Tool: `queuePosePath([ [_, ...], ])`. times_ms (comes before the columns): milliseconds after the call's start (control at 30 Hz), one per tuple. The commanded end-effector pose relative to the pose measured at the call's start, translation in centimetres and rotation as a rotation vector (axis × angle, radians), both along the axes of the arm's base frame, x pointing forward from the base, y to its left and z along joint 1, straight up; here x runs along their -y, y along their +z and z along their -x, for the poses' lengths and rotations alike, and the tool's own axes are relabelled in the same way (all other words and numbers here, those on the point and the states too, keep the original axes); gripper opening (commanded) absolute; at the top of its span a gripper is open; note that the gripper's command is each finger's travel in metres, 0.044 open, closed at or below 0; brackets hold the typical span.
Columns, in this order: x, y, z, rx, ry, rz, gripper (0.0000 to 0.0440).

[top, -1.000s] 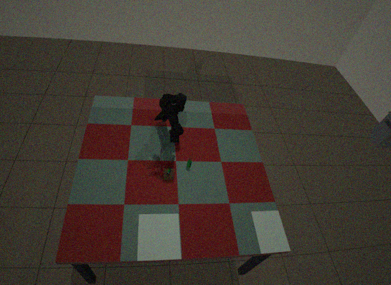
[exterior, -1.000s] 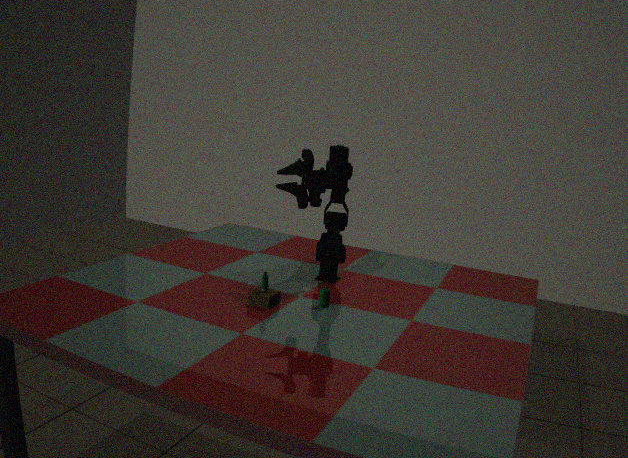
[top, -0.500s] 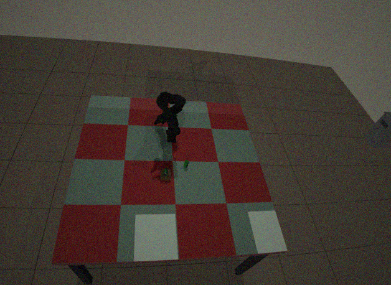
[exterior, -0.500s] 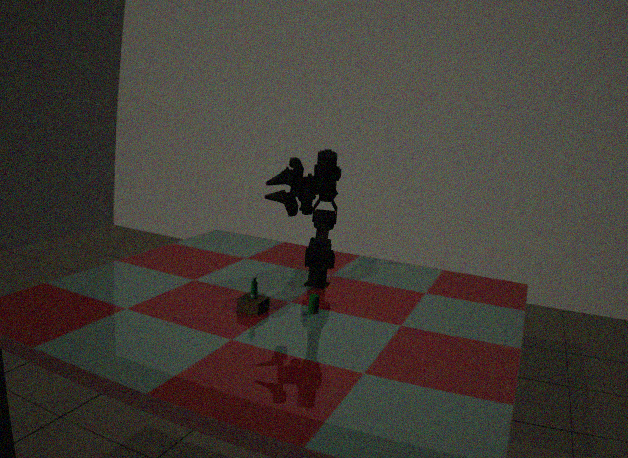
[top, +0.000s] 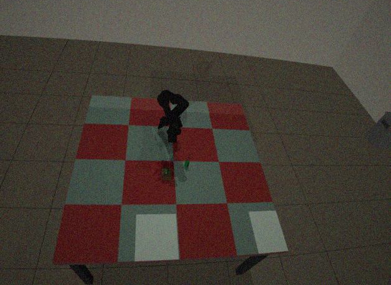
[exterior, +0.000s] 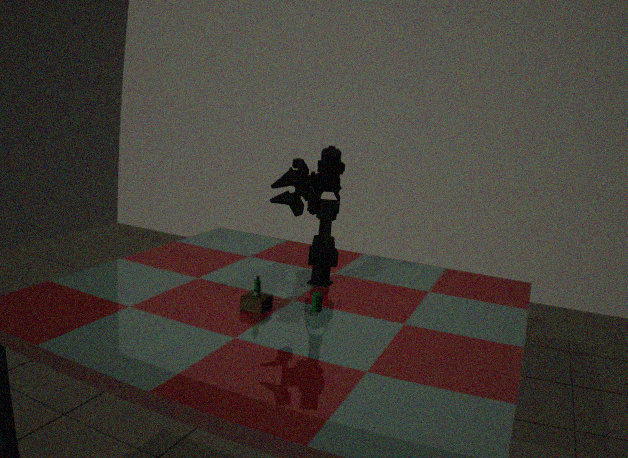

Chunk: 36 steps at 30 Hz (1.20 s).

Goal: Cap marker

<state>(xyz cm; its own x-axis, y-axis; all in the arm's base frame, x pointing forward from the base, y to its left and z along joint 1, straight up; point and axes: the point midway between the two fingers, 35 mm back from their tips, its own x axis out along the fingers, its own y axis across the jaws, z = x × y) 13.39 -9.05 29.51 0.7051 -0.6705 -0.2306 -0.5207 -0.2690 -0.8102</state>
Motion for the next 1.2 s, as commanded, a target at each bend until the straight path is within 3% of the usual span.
queuePosePath([
  [0,-0.4,-0.1,-0.5,-0.018,0.019,-0.016,0.0273],
  [1167,-5.7,-3.2,-5.7,-0.264,0.179,-0.198,0.0313],
])
